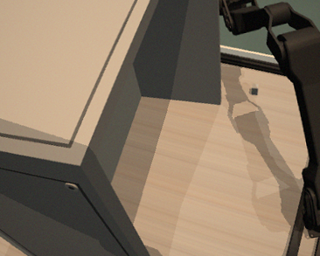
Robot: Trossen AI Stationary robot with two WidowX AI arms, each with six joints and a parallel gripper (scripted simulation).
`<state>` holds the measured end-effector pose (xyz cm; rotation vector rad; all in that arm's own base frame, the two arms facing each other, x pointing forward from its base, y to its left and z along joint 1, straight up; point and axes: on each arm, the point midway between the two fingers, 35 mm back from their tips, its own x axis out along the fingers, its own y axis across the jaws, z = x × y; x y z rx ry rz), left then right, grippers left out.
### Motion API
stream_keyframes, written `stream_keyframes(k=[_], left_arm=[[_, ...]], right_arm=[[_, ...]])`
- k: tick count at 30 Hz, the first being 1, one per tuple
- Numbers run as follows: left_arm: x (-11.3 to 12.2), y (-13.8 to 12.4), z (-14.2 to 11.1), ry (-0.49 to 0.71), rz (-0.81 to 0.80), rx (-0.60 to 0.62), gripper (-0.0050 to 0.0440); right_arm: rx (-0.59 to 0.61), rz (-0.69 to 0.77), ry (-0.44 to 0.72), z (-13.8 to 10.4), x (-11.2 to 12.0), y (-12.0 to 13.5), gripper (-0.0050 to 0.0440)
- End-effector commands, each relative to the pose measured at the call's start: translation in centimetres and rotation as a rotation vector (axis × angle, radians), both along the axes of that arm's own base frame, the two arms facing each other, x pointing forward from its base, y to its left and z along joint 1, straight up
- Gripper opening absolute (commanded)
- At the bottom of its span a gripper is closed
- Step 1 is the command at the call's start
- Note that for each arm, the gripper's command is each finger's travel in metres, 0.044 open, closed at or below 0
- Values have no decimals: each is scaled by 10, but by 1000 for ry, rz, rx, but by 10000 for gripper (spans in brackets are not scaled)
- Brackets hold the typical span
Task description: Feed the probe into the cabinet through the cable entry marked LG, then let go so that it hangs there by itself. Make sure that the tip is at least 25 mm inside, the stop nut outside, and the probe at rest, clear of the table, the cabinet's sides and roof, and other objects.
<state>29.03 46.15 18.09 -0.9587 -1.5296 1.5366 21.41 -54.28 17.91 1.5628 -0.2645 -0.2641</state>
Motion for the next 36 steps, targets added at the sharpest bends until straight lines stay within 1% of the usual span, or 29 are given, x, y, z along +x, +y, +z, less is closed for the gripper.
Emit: stream_keyframes(k=[1, 8, 11, 14, 21, 23, 24, 36], left_arm=[[0, 0, 0, -4, 3, 2, 440], [0, 0, 0, -4, 3, 2, 440], [3, -6, 0, -3, 3, 2, 440], [11, -21, 0, -3, 2, 2, 440], [33, -67, 0, 0, 0, 0, 440], [33, -67, 0, 0, 0, 0, 440], [34, -58, -2, 4, -9, -3, 440], [34, -59, -1, 6, -11, -4, 440]], right_arm=[[-8, -2, 2, 1, 0, -1, 0], [-8, -2, 2, 1, 0, -1, 0], [-8, -2, 2, 1, 0, -1, 0], [-8, -2, 2, 1, 0, -1, 0], [-8, -2, 2, 1, 0, -1, 0], [-8, -2, 2, 1, 0, -1, 0], [-8, -2, 2, 1, 0, -1, 0], [-8, -2, 2, 1, 0, -1, 0]])
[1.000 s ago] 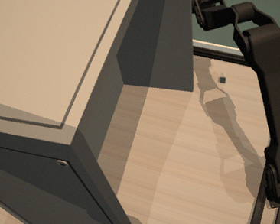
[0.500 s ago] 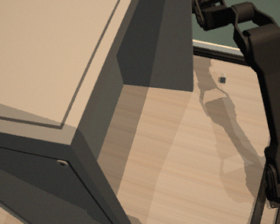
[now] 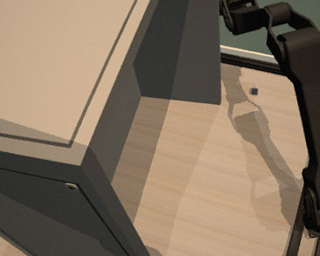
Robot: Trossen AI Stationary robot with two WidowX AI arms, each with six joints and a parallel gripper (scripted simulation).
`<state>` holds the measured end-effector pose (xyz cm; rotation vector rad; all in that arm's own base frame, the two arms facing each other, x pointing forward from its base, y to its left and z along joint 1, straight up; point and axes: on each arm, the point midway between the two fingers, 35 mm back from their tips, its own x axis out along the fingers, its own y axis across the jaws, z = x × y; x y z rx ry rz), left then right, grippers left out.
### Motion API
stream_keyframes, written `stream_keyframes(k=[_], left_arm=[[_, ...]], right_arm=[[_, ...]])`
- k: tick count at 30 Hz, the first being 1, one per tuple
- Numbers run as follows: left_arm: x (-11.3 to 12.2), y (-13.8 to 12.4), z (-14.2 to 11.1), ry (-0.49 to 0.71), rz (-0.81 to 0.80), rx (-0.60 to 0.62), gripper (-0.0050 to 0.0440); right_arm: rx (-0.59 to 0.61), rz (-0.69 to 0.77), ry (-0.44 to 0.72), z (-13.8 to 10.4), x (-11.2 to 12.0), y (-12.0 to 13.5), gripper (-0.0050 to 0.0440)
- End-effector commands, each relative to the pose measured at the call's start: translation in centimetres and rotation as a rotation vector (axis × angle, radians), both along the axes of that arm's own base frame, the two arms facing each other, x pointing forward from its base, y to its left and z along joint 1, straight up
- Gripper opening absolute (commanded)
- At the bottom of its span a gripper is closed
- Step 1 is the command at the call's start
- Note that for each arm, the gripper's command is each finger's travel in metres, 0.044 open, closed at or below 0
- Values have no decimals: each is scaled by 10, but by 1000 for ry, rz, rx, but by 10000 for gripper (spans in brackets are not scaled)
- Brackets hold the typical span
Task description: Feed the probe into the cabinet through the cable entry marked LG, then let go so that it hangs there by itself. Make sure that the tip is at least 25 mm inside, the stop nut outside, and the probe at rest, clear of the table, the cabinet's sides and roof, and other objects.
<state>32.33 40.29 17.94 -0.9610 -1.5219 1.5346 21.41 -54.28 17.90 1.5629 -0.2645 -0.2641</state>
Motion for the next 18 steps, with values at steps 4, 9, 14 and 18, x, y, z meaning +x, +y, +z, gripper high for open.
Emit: stream_keyframes(k=[4, 9, 14, 18], left_arm=[[1, -1, 1, 4, -6, -2, 440], [1, -2, 3, 9, -11, -5, 440], [2, -4, 5, 15, -19, -8, 440], [2, -5, 9, 23, -27, -11, 440]], right_arm=[[-8, -2, 2, 1, 0, -1, 0], [-8, -2, 2, 1, 0, -1, 0], [-8, -2, 2, 1, 0, -1, 0], [-8, -2, 2, 1, 0, -1, 0]])
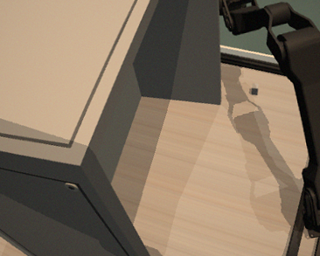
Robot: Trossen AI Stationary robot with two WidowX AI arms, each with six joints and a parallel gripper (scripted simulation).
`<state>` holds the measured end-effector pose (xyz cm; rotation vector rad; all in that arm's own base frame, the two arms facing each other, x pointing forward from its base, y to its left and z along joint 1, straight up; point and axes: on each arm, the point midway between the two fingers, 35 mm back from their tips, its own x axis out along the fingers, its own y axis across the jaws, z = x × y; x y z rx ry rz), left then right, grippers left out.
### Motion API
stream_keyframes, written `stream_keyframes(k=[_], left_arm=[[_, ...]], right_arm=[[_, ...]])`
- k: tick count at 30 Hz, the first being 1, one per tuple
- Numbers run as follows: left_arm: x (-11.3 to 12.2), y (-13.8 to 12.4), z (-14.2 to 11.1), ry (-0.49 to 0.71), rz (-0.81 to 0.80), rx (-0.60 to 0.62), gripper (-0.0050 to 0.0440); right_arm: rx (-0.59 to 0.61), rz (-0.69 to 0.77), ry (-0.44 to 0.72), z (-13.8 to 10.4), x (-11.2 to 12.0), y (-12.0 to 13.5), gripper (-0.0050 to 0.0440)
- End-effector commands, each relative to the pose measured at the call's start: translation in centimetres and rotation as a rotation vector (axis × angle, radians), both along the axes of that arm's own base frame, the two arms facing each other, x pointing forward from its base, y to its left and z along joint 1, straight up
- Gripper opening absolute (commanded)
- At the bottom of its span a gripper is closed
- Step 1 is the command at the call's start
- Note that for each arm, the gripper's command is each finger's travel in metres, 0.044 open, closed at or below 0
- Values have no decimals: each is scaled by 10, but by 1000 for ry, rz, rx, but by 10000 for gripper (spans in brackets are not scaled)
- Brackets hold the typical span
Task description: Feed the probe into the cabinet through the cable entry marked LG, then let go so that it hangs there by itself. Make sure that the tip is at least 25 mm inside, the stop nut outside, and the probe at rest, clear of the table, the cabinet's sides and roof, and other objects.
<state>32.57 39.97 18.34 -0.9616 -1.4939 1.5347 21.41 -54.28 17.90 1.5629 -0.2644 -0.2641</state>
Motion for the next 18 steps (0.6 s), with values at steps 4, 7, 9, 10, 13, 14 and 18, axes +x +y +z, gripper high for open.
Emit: stream_keyframes(k=[4, 7, 9, 10, 13, 14, 18], left_arm=[[-1, -1, 7, 11, -12, -4, 440], [-3, 0, 10, 18, -16, -6, 440], [-4, 1, 13, 24, -18, -8, 440], [-5, 2, 15, 27, -20, -9, 440], [-7, 3, 20, 37, -24, -11, 440], [-8, 4, 21, 40, -26, -12, 440], [-12, 6, 29, 56, -33, -16, 440]], right_arm=[[-8, -2, 2, 1, 0, -1, 0], [-8, -2, 2, 1, 0, -1, 0], [-8, -2, 2, 1, 0, -1, 0], [-8, -2, 2, 1, 0, -1, 0], [-8, -2, 2, 1, 0, -1, 0], [-8, -2, 2, 1, 0, -1, 0], [-8, -2, 2, 1, 0, -1, 0]])
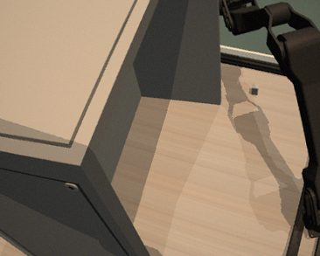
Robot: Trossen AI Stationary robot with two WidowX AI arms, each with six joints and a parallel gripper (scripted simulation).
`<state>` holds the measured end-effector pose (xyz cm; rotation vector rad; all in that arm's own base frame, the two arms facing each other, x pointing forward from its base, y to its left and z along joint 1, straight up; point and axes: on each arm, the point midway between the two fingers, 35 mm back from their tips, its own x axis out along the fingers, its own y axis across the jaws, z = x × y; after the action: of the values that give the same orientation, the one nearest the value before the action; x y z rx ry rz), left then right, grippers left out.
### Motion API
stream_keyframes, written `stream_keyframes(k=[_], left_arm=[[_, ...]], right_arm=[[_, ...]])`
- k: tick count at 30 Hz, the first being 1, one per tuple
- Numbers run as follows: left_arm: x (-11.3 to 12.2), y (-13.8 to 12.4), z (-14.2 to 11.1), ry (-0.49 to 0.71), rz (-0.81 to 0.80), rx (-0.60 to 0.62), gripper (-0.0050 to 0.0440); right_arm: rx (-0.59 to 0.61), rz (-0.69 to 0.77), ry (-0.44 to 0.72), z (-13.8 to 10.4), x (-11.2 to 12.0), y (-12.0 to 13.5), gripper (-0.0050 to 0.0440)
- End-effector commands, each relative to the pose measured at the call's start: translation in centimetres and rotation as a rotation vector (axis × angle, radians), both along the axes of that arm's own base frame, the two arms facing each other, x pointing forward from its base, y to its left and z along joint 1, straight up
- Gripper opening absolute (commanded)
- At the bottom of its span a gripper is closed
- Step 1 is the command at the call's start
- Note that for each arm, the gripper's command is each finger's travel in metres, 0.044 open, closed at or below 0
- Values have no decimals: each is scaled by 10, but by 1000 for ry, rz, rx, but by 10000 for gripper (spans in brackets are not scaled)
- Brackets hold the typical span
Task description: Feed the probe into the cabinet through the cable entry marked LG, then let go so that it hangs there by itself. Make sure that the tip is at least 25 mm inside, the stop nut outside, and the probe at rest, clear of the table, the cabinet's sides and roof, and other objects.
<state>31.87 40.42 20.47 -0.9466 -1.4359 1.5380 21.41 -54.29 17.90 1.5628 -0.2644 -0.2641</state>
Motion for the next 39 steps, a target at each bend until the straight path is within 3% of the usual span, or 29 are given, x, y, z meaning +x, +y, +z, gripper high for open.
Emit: stream_keyframes(k=[1, 16, 22, 39], left_arm=[[-5, 2, 8, 13, -6, -3, 440], [-24, 11, 45, 92, -38, -14, 440], [-36, 21, 58, 68, -40, 7, 440], [-38, 37, 65, 293, -167, -36, 440]], right_arm=[[-8, -2, 2, 1, 0, 0, 0], [-8, -2, 2, 1, 0, 0, 0], [-8, -2, 2, 1, 0, 0, 0], [-8, -2, 2, 1, 0, 0, 0]])
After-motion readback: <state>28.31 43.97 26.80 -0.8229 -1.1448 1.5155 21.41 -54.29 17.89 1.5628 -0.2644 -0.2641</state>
